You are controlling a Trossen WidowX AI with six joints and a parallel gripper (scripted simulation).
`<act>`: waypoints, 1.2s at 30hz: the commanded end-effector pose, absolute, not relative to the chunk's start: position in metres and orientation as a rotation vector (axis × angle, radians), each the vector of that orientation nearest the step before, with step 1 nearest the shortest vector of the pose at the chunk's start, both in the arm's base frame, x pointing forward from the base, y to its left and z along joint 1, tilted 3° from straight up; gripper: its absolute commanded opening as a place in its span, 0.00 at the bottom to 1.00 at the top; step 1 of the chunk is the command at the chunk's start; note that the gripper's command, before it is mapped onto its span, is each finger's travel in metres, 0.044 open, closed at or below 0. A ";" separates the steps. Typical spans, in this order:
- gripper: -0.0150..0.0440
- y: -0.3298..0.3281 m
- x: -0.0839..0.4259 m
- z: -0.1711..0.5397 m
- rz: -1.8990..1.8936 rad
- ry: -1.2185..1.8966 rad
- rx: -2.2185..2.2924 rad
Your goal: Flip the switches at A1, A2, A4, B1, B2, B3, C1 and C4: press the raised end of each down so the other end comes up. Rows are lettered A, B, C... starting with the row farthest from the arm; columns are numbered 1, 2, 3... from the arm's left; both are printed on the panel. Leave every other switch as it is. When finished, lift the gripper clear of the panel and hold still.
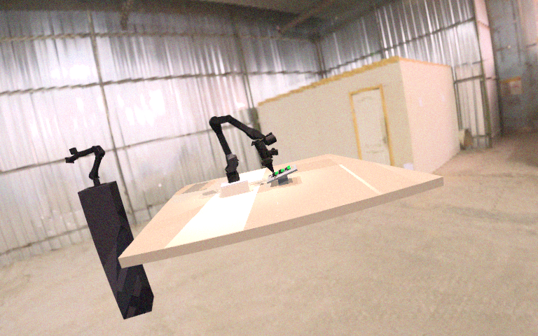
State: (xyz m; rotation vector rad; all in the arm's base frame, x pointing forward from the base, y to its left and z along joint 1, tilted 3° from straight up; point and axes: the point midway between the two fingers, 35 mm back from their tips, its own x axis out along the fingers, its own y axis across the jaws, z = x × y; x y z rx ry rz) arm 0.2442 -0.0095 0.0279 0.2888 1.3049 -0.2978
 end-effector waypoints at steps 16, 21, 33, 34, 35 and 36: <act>0.25 -0.010 0.245 0.025 -0.301 1.303 0.287; 0.25 -0.010 0.245 0.025 -0.301 1.303 0.287; 0.25 -0.010 0.245 0.023 -0.301 1.303 0.287; 0.25 -0.010 0.245 0.023 -0.301 1.303 0.287; 0.25 -0.010 0.245 0.023 -0.301 1.303 0.287; 0.25 -0.010 0.245 0.023 -0.301 1.303 0.287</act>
